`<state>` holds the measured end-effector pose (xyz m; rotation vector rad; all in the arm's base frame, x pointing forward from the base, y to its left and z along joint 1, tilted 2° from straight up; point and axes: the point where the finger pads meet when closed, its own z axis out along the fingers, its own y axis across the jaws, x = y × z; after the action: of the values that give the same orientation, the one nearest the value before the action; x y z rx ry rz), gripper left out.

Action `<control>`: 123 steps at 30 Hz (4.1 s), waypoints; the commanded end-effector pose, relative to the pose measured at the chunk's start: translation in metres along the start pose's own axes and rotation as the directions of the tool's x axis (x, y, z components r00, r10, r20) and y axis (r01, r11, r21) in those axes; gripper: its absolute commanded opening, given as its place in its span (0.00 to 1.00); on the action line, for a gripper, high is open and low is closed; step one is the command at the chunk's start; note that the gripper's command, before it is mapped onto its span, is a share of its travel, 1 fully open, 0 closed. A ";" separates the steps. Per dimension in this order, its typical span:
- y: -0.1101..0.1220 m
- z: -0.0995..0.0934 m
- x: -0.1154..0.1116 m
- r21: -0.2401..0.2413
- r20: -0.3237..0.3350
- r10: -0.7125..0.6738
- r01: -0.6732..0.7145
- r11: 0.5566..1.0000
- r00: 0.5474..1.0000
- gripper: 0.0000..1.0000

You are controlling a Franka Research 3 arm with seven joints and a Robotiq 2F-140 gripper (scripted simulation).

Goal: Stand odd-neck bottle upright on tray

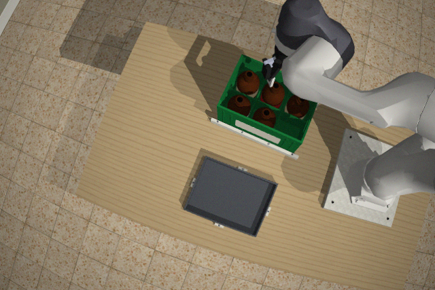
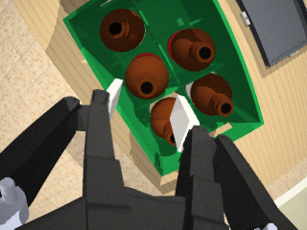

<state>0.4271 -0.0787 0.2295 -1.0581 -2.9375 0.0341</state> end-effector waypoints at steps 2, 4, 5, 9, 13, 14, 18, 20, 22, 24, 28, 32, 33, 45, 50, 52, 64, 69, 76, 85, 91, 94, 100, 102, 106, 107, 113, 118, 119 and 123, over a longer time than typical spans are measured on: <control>0.000 0.000 -0.002 0.001 0.004 0.005 -0.005 1.000 1.000 0.44; 0.000 0.000 -0.002 0.001 0.004 0.005 -0.005 1.000 1.000 0.44; 0.000 0.000 -0.002 0.001 0.004 0.005 -0.005 1.000 1.000 0.44; 0.000 0.001 -0.002 0.002 0.003 0.005 -0.005 1.000 1.000 0.44; 0.000 0.004 -0.002 0.004 0.003 0.006 -0.006 1.000 1.000 0.44; 0.000 0.005 -0.002 0.004 0.003 0.006 -0.006 1.000 1.000 0.44; 0.000 0.009 -0.002 0.004 0.003 0.006 -0.006 1.000 1.000 0.44; 0.000 0.011 -0.002 0.004 0.003 0.006 -0.006 1.000 1.000 0.44; 0.000 0.011 -0.002 0.004 0.003 0.006 -0.006 1.000 1.000 0.44; 0.000 0.013 -0.003 0.004 0.003 0.006 -0.006 1.000 1.000 0.44; 0.000 0.018 -0.003 0.004 0.003 0.006 -0.006 1.000 1.000 0.44; 0.000 0.024 -0.003 0.004 0.003 0.006 -0.006 1.000 1.000 0.44; 0.000 0.025 -0.003 0.004 0.003 0.006 -0.006 1.000 1.000 0.44; 0.001 0.037 -0.004 0.004 0.003 0.006 -0.006 1.000 1.000 0.44; 0.001 0.041 -0.004 0.004 0.003 0.006 -0.006 1.000 1.000 0.44; 0.001 0.042 -0.004 0.004 0.003 0.006 -0.006 1.000 1.000 0.44; 0.001 0.044 -0.004 0.004 0.003 0.006 -0.006 1.000 1.000 0.44; 0.001 0.044 -0.004 0.004 0.003 0.006 -0.006 1.000 1.000 0.44; 0.001 0.044 -0.004 0.004 0.003 0.006 -0.006 1.000 1.000 0.44; 0.001 0.044 -0.004 0.004 0.003 0.006 -0.006 1.000 1.000 0.44; 0.001 0.044 -0.004 0.004 0.003 0.006 -0.006 1.000 1.000 0.44; 0.001 0.044 -0.004 0.004 0.003 0.006 -0.006 1.000 1.000 0.44; 0.001 0.044 -0.004 0.004 0.003 0.006 -0.006 1.000 1.000 0.44; 0.001 0.044 -0.004 0.004 0.003 0.006 -0.006 1.000 1.000 0.44; 0.000 0.044 -0.004 0.004 0.003 0.006 -0.006 1.000 1.000 0.44; 0.000 0.044 -0.004 0.004 0.003 0.006 -0.006 1.000 1.000 0.44; 0.000 0.044 -0.004 0.004 0.003 0.006 -0.006 1.000 1.000 0.44; 0.000 0.044 -0.004 0.004 0.003 0.006 -0.006 1.000 1.000 0.44; 0.000 0.044 -0.004 0.004 0.003 0.006 -0.006 1.000 1.000 0.44; 0.000 0.044 -0.004 0.004 0.003 0.006 -0.006 1.000 1.000 0.44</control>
<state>0.4297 -0.0806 0.1865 -1.0638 -2.9367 0.0371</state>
